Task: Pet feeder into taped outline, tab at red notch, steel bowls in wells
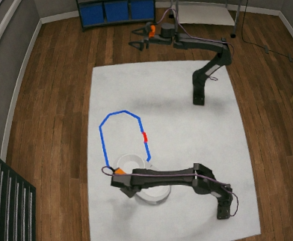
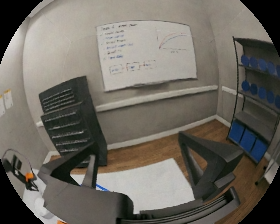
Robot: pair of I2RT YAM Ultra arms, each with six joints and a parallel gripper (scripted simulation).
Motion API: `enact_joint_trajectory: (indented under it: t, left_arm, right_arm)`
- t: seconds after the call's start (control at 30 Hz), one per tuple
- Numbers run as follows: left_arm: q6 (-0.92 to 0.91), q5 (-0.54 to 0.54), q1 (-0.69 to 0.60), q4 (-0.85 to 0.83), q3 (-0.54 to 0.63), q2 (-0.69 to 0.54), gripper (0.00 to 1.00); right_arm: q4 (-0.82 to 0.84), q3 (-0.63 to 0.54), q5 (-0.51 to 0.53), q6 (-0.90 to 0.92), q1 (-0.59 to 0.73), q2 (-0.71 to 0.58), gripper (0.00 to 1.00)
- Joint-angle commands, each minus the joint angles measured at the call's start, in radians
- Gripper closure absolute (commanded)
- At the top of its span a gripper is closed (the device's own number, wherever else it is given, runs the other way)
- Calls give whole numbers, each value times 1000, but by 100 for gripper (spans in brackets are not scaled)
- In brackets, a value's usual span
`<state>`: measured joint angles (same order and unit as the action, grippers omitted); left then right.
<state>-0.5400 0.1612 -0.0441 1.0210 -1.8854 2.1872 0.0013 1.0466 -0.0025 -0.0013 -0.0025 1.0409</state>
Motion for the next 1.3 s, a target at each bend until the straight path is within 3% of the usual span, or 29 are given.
enact_joint_trajectory:
  t: [0.0,0.43,0.5,0.77,1.27]
  left_arm:
    - [-9,4,-2,-33,35,17,70]
    - [-11,0,6,-100,74,-26,70]
    - [-11,1,0,-114,102,25,70]
    - [-13,-9,-7,-159,135,25,70]
    - [-9,0,3,-157,133,-3,72]
  right_arm:
    - [16,46,8,-10,1,1,0]
    - [14,46,6,-10,1,1,0]
    - [14,46,6,-10,1,1,0]
    - [14,46,6,-10,1,1,0]
    - [14,46,6,-10,1,1,0]
